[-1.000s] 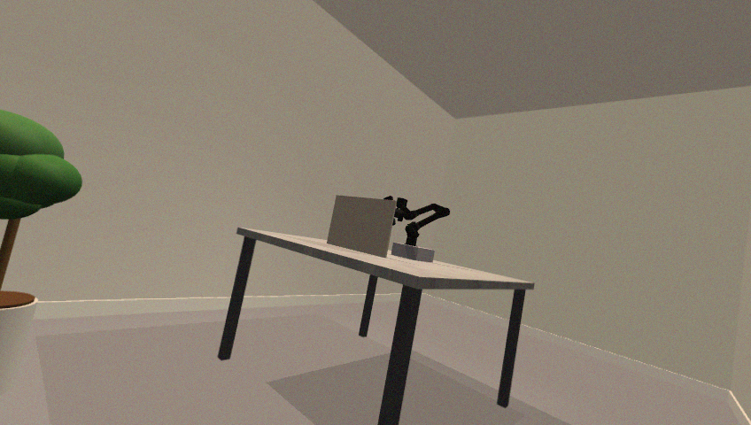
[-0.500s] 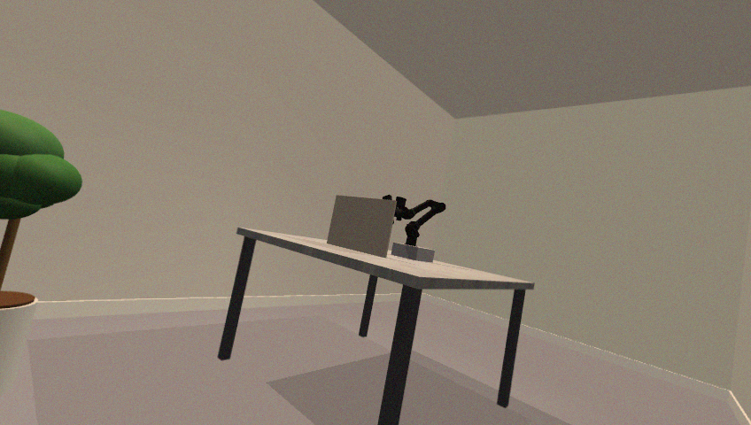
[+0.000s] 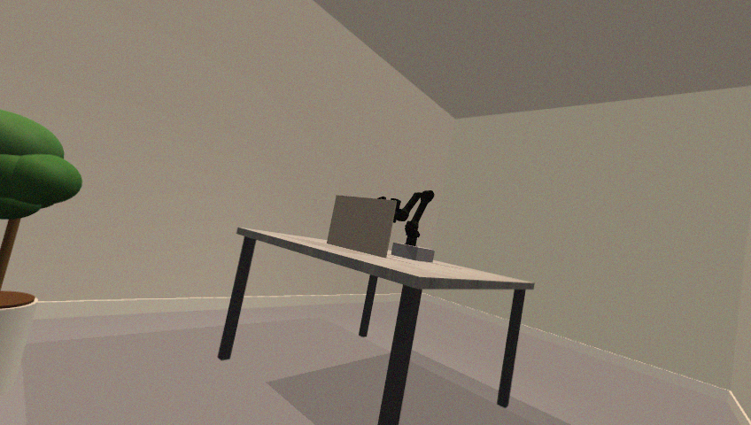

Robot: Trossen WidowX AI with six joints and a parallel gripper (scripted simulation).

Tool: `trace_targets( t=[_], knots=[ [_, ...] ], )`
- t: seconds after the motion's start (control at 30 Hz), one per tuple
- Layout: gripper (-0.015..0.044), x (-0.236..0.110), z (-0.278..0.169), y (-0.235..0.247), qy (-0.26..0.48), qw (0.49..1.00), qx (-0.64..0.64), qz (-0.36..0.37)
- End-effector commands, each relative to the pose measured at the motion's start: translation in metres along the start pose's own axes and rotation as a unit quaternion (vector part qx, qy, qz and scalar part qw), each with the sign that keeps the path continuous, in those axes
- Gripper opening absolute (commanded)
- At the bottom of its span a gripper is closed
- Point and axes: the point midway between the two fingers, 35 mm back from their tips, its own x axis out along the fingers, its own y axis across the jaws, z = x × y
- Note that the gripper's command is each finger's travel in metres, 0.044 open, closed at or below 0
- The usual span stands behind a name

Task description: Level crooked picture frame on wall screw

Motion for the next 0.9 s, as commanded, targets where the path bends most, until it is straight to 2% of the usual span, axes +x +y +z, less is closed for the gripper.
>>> trace_targets(
  t=[0.0, 0.2, 0.87],
  knots=[
    [0.0260, 0.018, 0.005, -0.015, -0.002, 1.000, -0.001, 0.002],
    [0.0260, 0.034, 0.009, -0.038, -0.002, 1.000, -0.001, 0.003],
    [0.0260, 0.040, 0.009, -0.038, -0.002, 1.000, -0.001, 0.003]
  ],
)
